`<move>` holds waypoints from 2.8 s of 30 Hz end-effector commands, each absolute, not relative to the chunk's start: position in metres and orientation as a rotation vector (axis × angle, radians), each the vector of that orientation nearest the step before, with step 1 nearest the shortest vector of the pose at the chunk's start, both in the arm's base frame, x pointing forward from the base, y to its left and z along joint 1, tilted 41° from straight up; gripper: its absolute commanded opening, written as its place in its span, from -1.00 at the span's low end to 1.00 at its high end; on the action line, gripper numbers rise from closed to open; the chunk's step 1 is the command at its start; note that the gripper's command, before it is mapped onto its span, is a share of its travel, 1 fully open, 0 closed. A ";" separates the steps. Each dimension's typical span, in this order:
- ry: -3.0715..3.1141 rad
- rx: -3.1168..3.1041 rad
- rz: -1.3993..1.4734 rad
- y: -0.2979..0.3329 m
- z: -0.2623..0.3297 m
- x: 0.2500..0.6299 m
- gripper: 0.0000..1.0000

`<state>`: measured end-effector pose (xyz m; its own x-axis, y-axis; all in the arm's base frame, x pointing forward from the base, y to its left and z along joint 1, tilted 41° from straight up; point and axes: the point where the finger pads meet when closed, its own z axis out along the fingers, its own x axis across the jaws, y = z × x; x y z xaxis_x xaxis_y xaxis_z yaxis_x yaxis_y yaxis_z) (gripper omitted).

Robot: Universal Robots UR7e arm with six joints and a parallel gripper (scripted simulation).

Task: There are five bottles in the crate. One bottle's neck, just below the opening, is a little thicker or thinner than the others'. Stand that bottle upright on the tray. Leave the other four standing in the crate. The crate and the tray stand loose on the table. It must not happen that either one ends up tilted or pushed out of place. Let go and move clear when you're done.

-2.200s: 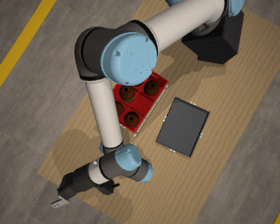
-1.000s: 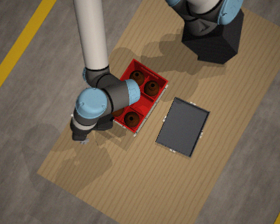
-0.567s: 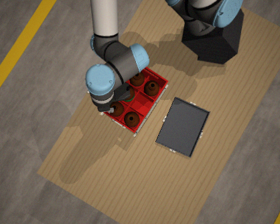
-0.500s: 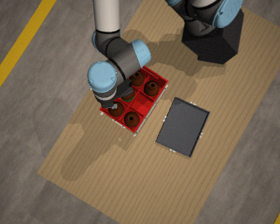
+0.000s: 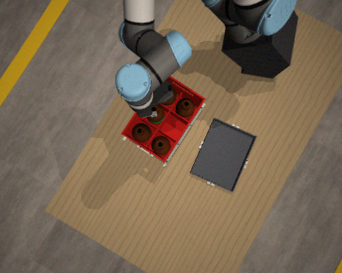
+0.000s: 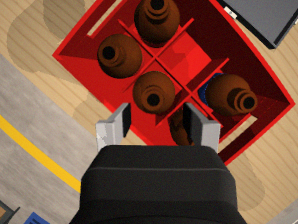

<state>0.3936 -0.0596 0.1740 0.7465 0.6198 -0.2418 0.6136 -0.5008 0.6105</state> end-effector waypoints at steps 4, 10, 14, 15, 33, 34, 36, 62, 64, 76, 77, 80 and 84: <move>0.923 2.245 0.008 -0.060 0.174 0.391 -1.00; 0.923 2.245 0.008 -0.060 0.174 0.391 -1.00; 0.923 2.245 0.008 -0.060 0.174 0.391 -1.00; 0.923 2.245 0.008 -0.060 0.174 0.391 -1.00; 0.923 2.245 0.008 -0.060 0.174 0.391 -1.00; 0.923 2.245 0.008 -0.060 0.174 0.391 -1.00; 0.923 2.245 0.008 -0.060 0.174 0.391 -1.00; 0.923 2.245 0.008 -0.060 0.174 0.391 1.00; 0.923 2.245 0.008 -0.060 0.174 0.391 1.00; 0.923 2.245 0.008 -0.060 0.174 0.391 1.00; 0.923 2.245 0.008 -0.060 0.174 0.391 1.00; 0.923 2.245 0.008 -0.060 0.174 0.391 1.00; 0.923 2.245 0.008 -0.060 0.173 0.391 1.00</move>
<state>0.3912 -0.0597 0.1732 0.7462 0.6193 -0.2445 0.6157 -0.5020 0.6074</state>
